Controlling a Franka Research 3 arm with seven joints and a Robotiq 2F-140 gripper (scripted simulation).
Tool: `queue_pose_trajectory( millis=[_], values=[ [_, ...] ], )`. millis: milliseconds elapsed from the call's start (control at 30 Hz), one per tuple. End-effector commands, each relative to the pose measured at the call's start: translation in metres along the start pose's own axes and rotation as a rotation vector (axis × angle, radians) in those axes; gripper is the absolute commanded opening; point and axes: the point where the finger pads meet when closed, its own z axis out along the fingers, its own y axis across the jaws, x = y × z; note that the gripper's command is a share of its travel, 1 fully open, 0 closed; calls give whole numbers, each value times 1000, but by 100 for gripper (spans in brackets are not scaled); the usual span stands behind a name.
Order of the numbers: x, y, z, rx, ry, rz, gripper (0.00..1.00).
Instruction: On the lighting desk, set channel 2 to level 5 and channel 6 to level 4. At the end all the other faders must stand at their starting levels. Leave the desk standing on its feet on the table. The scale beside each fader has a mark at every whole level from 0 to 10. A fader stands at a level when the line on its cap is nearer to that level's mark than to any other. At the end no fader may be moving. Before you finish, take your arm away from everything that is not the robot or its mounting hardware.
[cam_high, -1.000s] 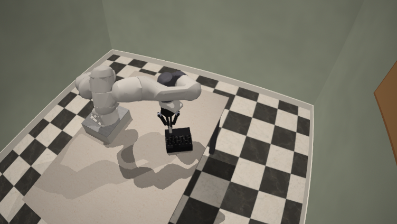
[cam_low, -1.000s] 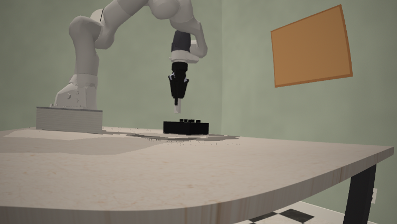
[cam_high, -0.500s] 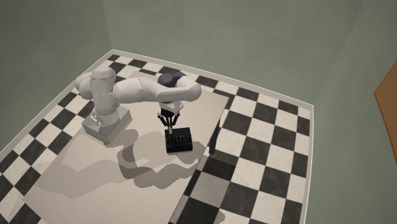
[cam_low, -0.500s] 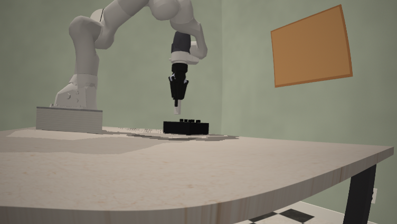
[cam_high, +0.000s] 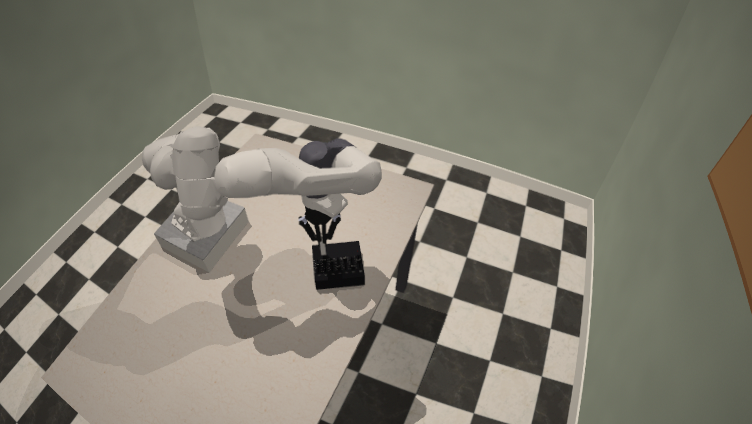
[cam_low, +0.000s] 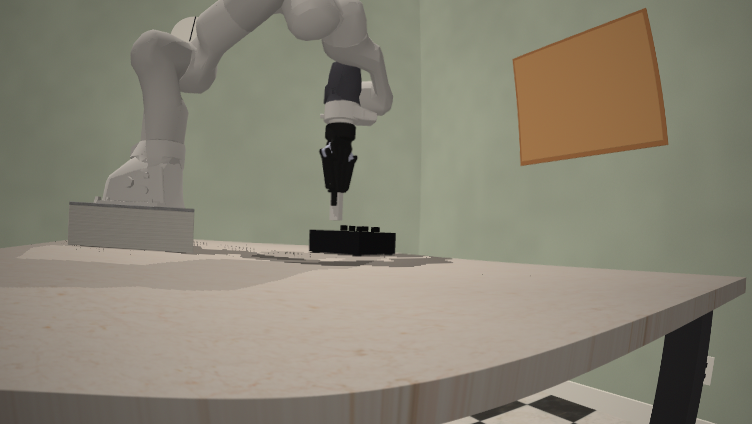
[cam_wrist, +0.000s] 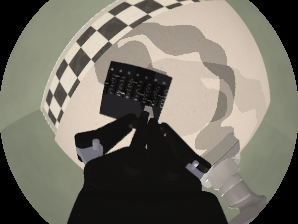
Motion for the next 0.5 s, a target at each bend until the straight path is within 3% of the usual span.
queue_pose_trajectory(
  millis=[0, 467],
  values=[
    [-1, -1, 2, 2, 0, -4, 0],
    [-1, -1, 6, 2, 0, -4, 0]
  ],
)
